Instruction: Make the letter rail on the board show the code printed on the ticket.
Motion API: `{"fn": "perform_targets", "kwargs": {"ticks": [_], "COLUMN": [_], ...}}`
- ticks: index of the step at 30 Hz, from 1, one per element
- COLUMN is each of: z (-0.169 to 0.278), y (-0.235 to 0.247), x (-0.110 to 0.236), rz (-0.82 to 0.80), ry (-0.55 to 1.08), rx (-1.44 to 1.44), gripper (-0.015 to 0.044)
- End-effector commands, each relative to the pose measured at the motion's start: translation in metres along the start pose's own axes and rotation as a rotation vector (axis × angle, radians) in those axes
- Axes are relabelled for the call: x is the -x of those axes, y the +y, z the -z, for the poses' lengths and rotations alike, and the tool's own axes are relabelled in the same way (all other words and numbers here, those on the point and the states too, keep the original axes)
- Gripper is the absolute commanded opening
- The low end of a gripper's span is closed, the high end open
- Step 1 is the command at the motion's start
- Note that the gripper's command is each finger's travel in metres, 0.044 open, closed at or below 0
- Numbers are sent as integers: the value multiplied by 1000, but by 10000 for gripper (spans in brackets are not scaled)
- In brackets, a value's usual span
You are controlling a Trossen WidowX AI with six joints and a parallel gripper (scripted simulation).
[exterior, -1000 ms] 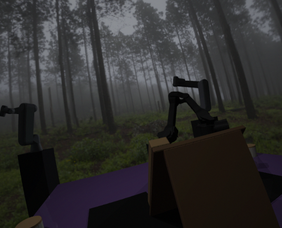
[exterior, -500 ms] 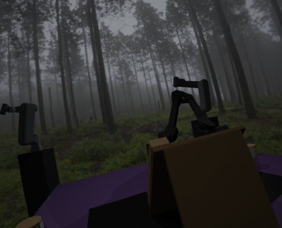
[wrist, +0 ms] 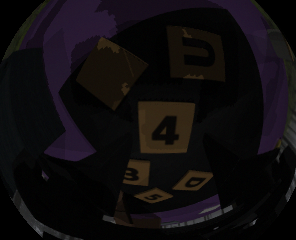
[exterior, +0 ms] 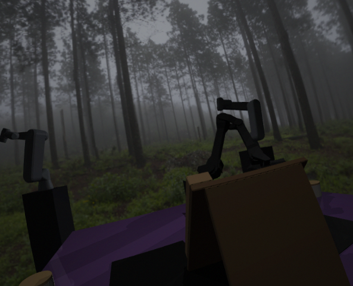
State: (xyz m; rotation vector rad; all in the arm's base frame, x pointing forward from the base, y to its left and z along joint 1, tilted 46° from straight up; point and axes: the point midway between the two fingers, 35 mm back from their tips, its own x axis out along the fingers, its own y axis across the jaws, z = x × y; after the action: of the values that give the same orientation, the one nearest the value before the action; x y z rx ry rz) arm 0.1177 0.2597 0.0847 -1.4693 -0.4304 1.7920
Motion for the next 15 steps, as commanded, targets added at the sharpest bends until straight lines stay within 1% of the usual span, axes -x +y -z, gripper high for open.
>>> {"fn": "perform_targets", "kwargs": {"ticks": [1, 8, 15], "z": [1, 1, 1], "y": [2, 2, 2], "x": [-6, -16, -17], "rz": [-7, -7, -7], "ry": [3, 3, 3], "rx": [-6, -6, -6], "gripper": [340, 340, 340]}}
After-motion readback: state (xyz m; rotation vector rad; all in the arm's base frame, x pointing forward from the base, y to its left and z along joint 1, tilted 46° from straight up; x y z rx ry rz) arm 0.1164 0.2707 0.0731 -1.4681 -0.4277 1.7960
